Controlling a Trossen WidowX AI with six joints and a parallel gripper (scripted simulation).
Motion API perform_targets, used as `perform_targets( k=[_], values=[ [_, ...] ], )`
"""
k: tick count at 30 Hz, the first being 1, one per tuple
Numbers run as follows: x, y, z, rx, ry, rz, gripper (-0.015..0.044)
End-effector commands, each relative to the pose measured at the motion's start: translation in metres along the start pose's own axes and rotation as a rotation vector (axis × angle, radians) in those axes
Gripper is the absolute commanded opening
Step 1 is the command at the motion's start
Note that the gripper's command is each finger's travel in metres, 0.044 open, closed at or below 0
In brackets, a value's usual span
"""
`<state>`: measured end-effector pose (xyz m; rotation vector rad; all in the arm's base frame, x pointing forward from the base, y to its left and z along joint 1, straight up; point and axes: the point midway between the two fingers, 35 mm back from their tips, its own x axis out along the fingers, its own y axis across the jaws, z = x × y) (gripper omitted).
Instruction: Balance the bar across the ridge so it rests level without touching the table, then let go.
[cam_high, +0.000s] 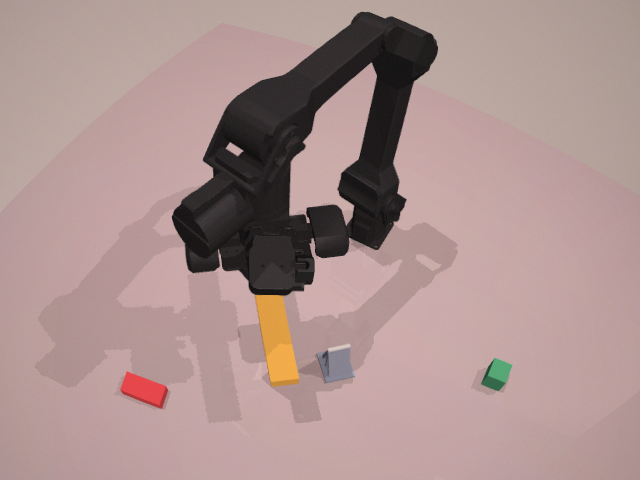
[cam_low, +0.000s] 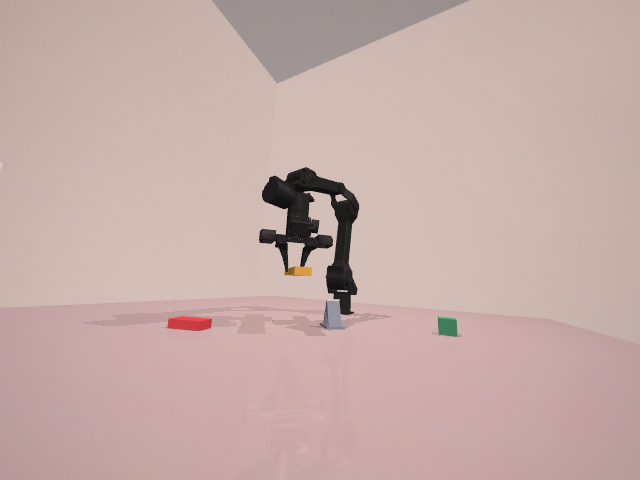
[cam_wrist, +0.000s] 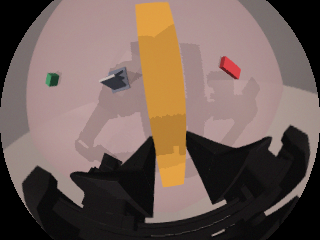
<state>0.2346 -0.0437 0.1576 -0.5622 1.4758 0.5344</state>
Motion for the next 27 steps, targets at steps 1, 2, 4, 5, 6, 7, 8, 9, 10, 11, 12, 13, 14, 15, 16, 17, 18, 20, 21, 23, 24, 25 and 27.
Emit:
perform_targets(
  k=[1, 2, 4, 5, 6, 7, 8, 9, 10, 11, 12, 13, 14, 15, 16, 17, 18, 20, 21, 23, 24, 25, 27],
  values=[
    [0.0, 0.012, 0.01, -0.008, -0.001, 0.006, 0.0],
    [0.0, 0.015, 0.012, -0.011, -0.001, 0.007, 0.0],
    [0.0, 0.021, 0.017, -0.017, -0.001, 0.007, 0.0],
    [0.0, 0.024, 0.02, -0.02, -0.002, 0.008, 0.0],
    [0.0, 0.027, 0.022, -0.022, -0.002, 0.008, 0.0],
    [0.0, 0.03, 0.025, -0.025, -0.002, 0.008, 0.0],
    [0.0, 0.034, 0.027, -0.028, -0.003, 0.009, 0.0],
    [0.0, 0.037, 0.029, -0.031, -0.003, 0.009, 0.0],
    [0.0, 0.04, 0.031, -0.034, -0.003, 0.009, 0.0],
    [0.0, 0.043, 0.033, -0.037, -0.003, 0.01, 0.0],
    [0.0, 0.046, 0.035, -0.04, -0.004, 0.01, 0.0],
    [0.0, 0.05, 0.037, -0.043, -0.004, 0.01, 0.0],
    [0.0, 0.053, 0.039, -0.046, -0.004, 0.011, 0.0],
    [0.0, 0.056, 0.041, -0.049, -0.004, 0.011, 0.0],
    [-0.001, 0.059, 0.043, -0.052, -0.004, 0.011, 0.0],
    [-0.001, 0.063, 0.045, -0.055, -0.005, 0.012, 0.0],
    [-0.001, 0.066, 0.046, -0.058, -0.005, 0.012, 0.0],
    [-0.001, 0.073, 0.05, -0.064, -0.005, 0.013, 0.0],
    [-0.001, 0.076, 0.051, -0.067, -0.006, 0.013, 0.0],
    [-0.001, 0.08, 0.053, -0.07, -0.006, 0.013, 0.0],
    [-0.001, 0.08, 0.053, -0.07, -0.006, 0.013, 0.0],
    [0.0, 0.08, 0.053, -0.07, -0.006, 0.013, 0.0],
    [0.002, 0.08, 0.053, -0.07, -0.006, 0.013, 0.0]
  ],
)
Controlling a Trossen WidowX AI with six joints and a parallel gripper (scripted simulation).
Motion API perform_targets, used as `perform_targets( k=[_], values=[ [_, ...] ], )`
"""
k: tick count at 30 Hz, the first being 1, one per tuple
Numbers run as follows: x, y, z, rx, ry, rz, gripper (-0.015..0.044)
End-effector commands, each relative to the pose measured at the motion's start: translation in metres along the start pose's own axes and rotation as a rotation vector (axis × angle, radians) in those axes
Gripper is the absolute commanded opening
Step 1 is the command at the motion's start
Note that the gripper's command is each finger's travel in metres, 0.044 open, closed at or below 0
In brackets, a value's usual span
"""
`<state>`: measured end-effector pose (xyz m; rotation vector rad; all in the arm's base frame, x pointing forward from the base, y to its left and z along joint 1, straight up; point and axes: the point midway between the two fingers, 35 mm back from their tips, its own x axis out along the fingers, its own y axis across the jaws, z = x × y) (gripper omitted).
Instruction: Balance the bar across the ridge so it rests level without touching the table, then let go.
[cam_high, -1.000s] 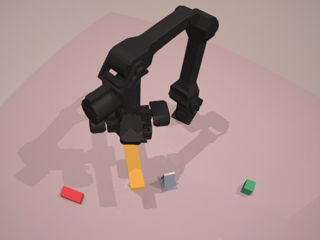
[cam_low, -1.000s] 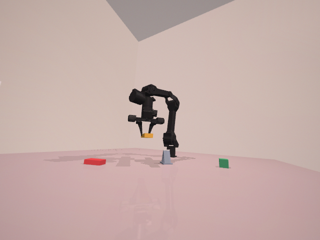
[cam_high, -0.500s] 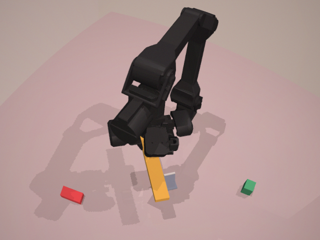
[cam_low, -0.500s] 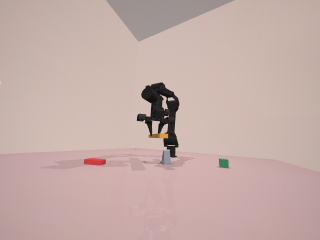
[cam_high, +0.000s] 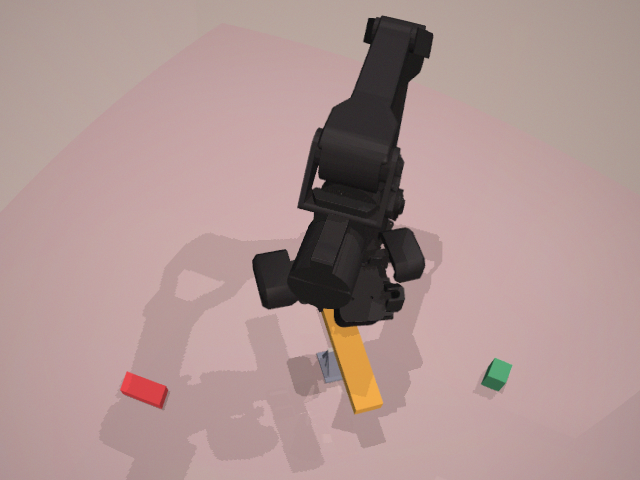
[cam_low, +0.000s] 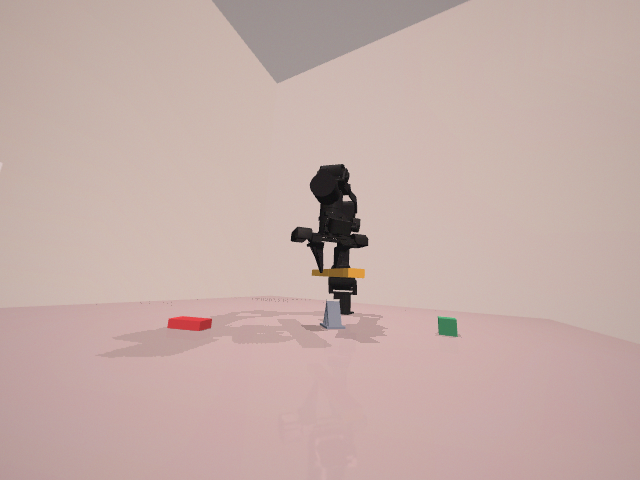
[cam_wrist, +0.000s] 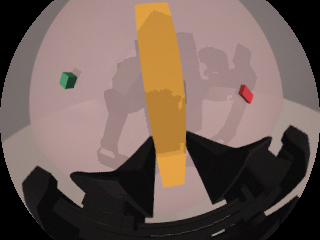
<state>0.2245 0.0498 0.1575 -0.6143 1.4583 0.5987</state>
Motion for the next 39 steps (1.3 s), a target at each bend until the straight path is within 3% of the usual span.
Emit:
perform_targets(
  k=[1, 25, 39],
  values=[
    [0.004, 0.003, 0.001, 0.005, -0.001, 0.006, 0.0],
    [0.043, 0.003, 0.001, 0.005, -0.001, 0.006, 0.0],
    [0.042, 0.003, 0.001, 0.005, -0.001, 0.006, 0.0]
  ],
)
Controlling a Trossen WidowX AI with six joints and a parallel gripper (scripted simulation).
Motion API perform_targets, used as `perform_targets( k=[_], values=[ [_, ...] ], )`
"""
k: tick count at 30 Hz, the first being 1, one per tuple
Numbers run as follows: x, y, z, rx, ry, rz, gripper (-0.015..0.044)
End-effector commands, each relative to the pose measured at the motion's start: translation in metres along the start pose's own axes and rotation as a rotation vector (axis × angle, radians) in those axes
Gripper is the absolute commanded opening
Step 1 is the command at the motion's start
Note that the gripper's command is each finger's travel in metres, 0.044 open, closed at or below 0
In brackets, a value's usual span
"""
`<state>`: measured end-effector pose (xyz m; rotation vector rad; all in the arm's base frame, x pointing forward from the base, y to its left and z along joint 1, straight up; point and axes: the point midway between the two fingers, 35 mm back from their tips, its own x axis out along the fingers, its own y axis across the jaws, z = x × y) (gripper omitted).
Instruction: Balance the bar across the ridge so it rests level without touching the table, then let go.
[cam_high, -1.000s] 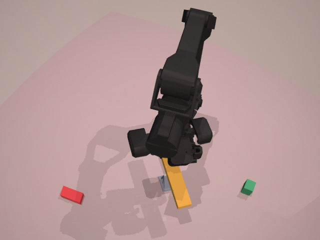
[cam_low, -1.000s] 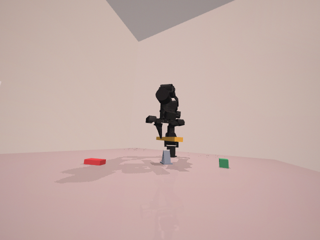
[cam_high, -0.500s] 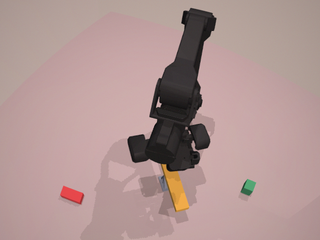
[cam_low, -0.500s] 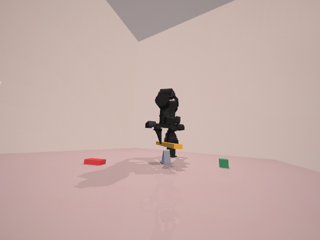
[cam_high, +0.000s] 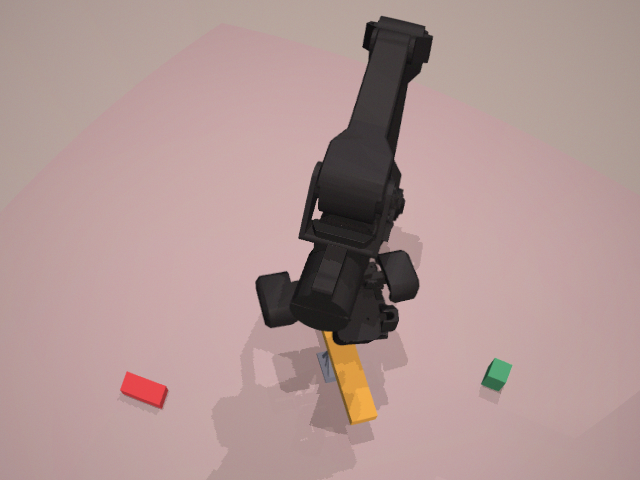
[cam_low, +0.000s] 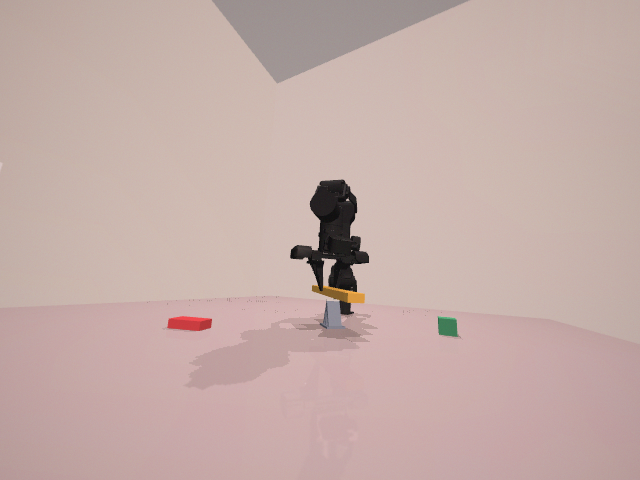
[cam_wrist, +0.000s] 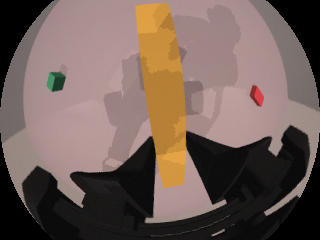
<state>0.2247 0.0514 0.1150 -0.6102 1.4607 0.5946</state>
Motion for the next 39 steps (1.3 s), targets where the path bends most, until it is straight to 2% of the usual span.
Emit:
perform_targets(
  k=[1, 39],
  values=[
    [0.0, 0.0008, 0.0003, -0.001, -0.002, 0.005, 0.0],
    [0.0032, 0.0008, 0.0005, -0.001, -0.002, 0.005, 0.0]
  ],
)
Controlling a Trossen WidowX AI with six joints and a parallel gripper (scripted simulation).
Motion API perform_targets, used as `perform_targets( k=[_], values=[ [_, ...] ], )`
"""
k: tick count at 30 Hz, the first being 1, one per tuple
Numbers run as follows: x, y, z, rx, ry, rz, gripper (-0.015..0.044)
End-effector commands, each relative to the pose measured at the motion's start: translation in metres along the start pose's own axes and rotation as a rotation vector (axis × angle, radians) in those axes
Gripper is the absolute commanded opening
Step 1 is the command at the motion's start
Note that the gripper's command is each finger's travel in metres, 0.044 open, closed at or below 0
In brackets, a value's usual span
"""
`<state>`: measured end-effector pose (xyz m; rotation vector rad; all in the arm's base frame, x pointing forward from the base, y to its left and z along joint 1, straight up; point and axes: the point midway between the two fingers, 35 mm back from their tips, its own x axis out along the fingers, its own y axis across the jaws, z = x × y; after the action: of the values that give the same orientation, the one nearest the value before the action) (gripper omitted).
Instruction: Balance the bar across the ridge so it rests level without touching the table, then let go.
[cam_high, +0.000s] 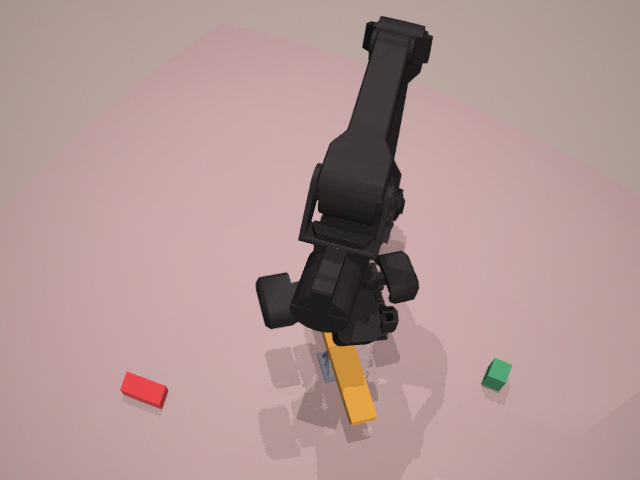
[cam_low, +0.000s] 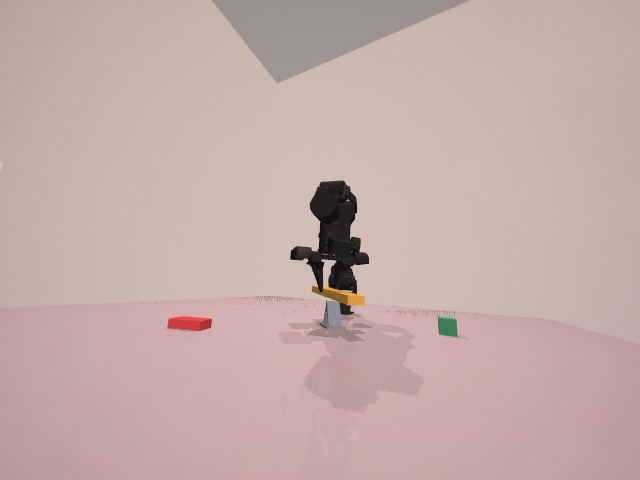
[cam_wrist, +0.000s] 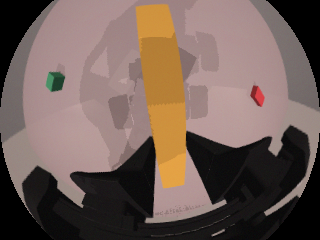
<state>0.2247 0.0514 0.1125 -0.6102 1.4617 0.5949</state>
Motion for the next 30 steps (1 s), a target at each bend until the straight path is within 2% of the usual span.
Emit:
perform_targets(
  k=[1, 30],
  values=[
    [0.0008, 0.0007, 0.0006, -0.001, -0.003, 0.005, 0.0],
    [0.0032, 0.0008, 0.0007, -0.001, -0.003, 0.005, 0.0]
  ],
)
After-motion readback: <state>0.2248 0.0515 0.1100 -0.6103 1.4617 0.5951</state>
